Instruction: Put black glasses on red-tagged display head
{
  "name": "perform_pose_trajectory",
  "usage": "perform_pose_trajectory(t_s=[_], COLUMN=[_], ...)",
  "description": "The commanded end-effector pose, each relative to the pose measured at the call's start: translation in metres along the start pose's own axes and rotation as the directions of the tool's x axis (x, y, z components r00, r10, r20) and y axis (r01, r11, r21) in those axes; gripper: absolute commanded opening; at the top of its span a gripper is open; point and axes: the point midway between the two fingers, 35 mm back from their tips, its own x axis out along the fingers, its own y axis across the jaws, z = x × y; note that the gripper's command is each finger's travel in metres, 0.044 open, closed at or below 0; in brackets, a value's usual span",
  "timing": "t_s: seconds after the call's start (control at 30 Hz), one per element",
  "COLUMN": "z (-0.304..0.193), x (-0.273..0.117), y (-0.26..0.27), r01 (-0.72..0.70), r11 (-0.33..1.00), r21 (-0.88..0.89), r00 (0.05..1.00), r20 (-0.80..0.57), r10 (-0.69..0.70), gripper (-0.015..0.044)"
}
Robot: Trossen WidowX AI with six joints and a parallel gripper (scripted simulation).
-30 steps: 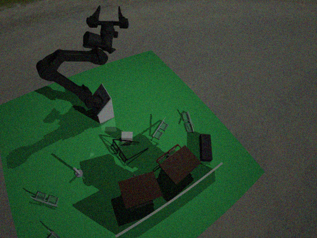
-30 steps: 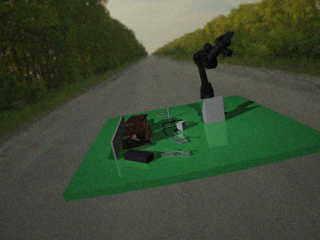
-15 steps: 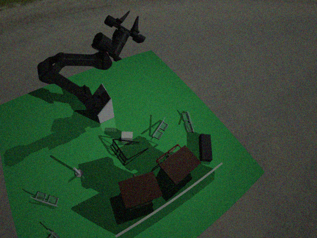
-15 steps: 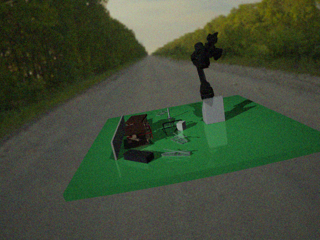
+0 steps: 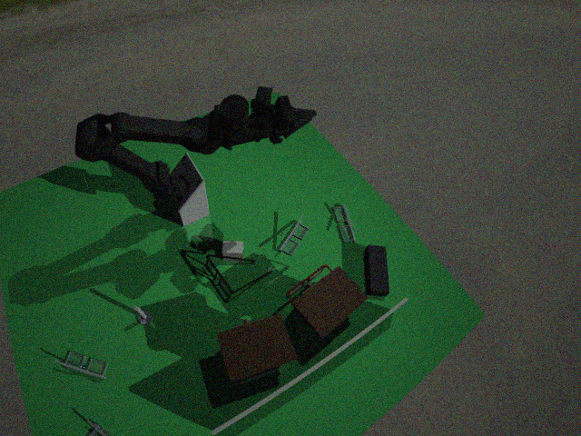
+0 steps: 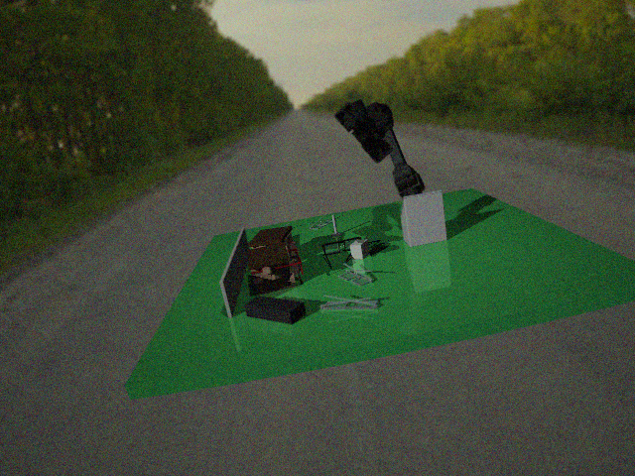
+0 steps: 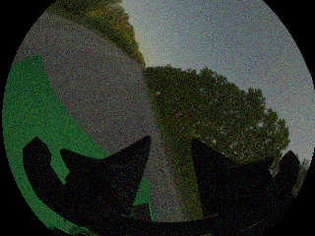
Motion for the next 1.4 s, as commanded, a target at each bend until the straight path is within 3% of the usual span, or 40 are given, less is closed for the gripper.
perform_pose_trajectory(t_s=[0.0,0.2,0.43,0.67,0.8,0.87,1.07,1.17,1.37], z=[-0.050,-0.139,-0.227,-0.286,-0.307,-0.311,-0.317,-0.317,-0.317], x=[-0.003,-0.028,-0.089,-0.181,-0.244,-0.265,-0.267,-0.267,-0.267], y=[0.008,0.035,0.071,0.108,0.123,0.127,0.124,0.124,0.124], r01=[-0.043,0.041,0.383,0.768,0.909,0.932,0.934,0.934,0.934], r11=[0.971,0.792,0.502,0.300,0.278,0.287,0.288,0.288,0.288], r21=[0.235,0.610,0.775,0.566,0.311,0.221,0.209,0.209,0.209], r00=[0.985,0.875,0.595,0.206,-0.040,-0.117,-0.126,-0.126,-0.126], r20=[-0.152,-0.405,-0.623,-0.662,-0.599,-0.567,-0.563,-0.563,-0.563], r10=[0.080,0.267,0.507,0.721,0.800,0.815,0.817,0.817,0.817], gripper=[0.0200,0.0200,0.0200,0.0200,0.0200,0.0200,0.0200,0.0121,0.0120])
